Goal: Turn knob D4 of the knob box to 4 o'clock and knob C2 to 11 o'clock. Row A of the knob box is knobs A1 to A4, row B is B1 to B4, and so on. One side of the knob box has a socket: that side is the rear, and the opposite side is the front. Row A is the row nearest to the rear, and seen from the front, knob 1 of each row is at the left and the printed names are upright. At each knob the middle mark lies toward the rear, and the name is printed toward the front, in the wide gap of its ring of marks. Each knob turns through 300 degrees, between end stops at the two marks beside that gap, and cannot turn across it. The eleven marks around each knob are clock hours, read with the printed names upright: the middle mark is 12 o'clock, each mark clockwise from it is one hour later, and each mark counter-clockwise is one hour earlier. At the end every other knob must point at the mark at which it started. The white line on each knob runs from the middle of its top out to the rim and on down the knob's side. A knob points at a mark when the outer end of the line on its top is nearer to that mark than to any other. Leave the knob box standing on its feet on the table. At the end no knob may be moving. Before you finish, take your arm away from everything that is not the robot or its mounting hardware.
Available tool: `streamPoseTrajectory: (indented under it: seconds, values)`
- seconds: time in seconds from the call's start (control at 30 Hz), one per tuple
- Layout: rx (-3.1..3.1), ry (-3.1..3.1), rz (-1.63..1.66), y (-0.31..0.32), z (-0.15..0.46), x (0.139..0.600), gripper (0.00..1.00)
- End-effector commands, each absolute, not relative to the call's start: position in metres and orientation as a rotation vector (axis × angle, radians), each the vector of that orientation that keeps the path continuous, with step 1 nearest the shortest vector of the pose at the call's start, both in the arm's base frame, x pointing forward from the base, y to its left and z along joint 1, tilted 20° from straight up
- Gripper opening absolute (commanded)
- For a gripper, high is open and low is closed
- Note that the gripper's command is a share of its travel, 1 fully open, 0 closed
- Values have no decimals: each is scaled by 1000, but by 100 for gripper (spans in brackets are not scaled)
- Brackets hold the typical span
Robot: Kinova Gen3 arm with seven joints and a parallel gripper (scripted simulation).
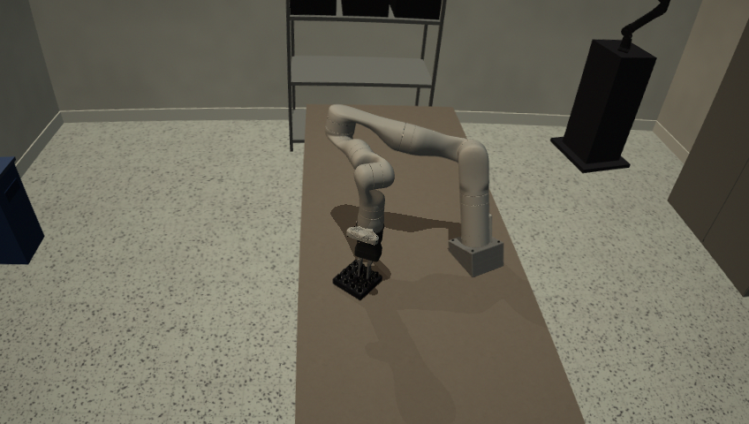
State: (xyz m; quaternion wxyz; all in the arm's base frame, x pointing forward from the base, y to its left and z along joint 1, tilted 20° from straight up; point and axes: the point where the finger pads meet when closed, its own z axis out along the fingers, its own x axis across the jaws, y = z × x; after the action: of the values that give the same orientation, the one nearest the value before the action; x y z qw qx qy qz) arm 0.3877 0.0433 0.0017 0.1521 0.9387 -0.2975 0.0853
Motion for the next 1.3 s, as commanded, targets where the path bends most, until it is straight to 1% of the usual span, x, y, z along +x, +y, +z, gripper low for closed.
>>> streamPoseTrajectory:
  seconds: [0.0, 1.07, 1.1, 1.27]
  values:
    - [2694, -854, 247, 44, 2, 388, 46]
    - [2694, -854, 247, 44, 2, 388, 46]
    - [2694, -854, 247, 44, 2, 388, 30]
    - [2694, -854, 247, 44, 2, 388, 30]
